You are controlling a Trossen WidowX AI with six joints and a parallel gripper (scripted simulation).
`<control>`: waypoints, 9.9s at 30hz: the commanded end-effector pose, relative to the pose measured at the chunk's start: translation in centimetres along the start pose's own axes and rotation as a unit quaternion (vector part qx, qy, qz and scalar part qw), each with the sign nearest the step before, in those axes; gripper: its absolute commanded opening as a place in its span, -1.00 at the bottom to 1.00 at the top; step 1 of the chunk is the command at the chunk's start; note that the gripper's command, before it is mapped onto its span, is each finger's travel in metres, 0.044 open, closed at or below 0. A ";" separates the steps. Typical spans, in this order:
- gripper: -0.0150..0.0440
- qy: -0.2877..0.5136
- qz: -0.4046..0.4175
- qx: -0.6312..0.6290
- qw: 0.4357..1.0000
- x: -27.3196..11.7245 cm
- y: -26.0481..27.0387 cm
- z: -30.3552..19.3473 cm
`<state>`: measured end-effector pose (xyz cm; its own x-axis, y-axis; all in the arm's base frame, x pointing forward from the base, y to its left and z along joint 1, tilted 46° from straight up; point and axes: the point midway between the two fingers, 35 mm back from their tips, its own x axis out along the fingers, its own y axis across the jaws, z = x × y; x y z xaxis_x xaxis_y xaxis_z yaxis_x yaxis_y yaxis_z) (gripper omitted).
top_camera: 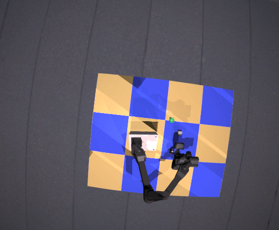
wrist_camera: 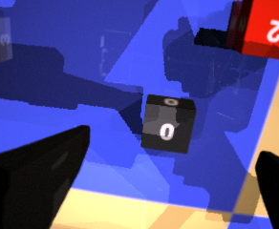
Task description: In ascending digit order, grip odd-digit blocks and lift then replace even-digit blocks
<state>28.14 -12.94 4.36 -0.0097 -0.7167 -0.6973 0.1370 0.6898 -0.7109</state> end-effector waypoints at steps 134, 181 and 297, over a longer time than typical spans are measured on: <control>0.78 0.000 -0.003 -0.003 1.000 1.3 0.0 -0.3; 0.09 0.000 0.006 -0.003 1.000 -5.3 23.0 -4.1; -0.08 0.001 0.010 -0.001 1.000 -6.9 21.9 -3.2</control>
<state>27.22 7.94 -7.56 -0.0072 -0.7093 -0.7049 0.1289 0.6983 -0.7041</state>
